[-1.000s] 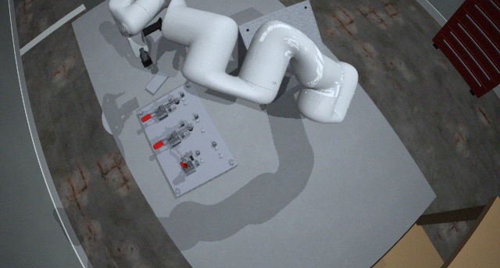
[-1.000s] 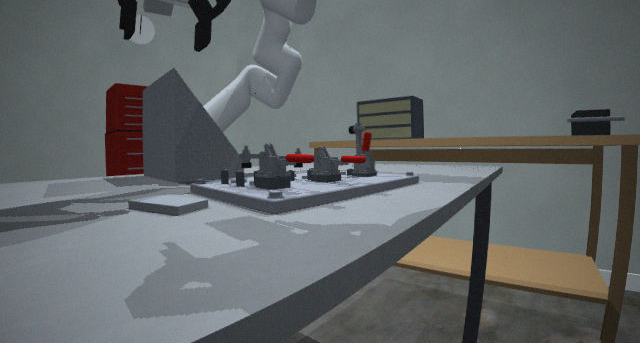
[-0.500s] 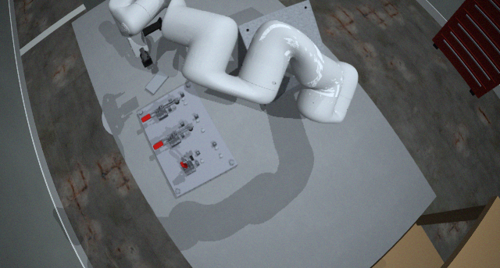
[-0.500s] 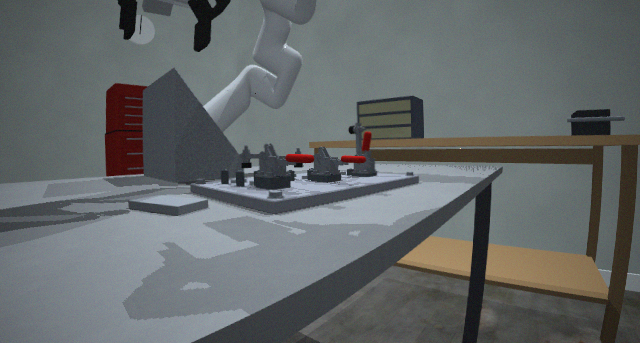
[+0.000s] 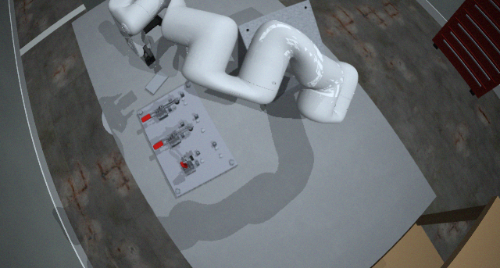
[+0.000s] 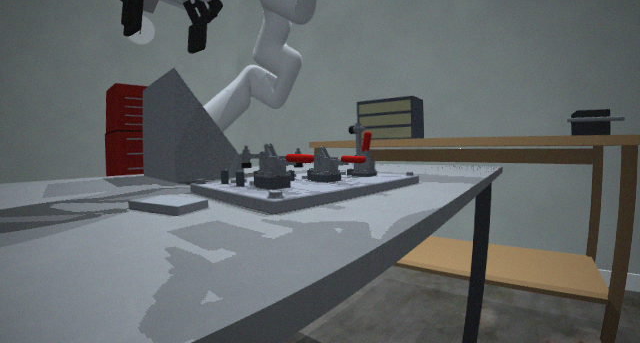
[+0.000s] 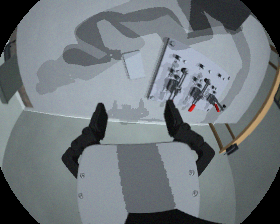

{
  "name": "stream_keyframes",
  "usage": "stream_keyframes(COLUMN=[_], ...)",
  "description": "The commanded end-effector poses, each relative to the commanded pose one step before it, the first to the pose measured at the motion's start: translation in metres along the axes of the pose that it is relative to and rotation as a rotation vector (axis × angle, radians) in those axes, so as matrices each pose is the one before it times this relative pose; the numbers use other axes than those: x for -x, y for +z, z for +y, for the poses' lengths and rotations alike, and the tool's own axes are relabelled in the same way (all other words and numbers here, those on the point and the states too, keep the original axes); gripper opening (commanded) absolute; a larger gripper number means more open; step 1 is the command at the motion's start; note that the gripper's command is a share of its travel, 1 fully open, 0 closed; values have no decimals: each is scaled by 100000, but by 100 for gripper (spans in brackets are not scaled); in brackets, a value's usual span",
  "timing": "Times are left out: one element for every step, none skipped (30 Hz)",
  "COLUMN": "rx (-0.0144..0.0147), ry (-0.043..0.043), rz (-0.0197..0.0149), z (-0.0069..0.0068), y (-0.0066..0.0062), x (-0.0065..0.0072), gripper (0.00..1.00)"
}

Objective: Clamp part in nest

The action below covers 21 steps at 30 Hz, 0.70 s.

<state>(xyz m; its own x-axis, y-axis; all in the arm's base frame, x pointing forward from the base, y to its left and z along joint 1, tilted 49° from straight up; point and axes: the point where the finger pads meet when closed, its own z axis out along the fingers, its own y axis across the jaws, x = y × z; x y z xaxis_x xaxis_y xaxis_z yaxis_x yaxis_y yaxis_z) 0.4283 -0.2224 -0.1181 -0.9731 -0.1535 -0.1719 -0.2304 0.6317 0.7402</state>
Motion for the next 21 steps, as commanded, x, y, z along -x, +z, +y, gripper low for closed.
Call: stream_keyframes(rx=[-451, 0, 0, 0, 0, 0, 0, 0, 0, 0, 0, 0, 0, 0, 0, 0, 0, 0, 0, 0, 0], ry=[-7054, -2085, -1877, -1646, -1398, -1142, -886, -641, -419, -231, -91, -14, 0, 0, 0, 0, 0, 0, 0, 0, 0], rz=[-513, 0, 0, 0, 0, 0, 0, 0, 0, 0, 0, 0, 0, 0, 0, 0, 0, 0, 0, 0, 0], z=[-55, 0, 0, 0, 0, 0, 0, 0, 0, 0, 0, 0, 0, 0, -1, -1, 0, 0, -2, -2, -3], y=[-227, 0, 0, 0, 0, 0, 0, 0, 0, 0, 0, 0, 0, 0, 0, 0, 0, 0, 0, 0, 0], x=[80, 0, 0, 0, 0, 0, 0, 0, 0, 0, 0, 0, 0, 0, 1, 1, 0, 0, 1, 2, 3], gripper=[100, 100, 100, 100, 100, 100, 100, 100, 100, 100, 100, 100, 100, 100, 100, 100, 100, 100, 100, 100, 100])
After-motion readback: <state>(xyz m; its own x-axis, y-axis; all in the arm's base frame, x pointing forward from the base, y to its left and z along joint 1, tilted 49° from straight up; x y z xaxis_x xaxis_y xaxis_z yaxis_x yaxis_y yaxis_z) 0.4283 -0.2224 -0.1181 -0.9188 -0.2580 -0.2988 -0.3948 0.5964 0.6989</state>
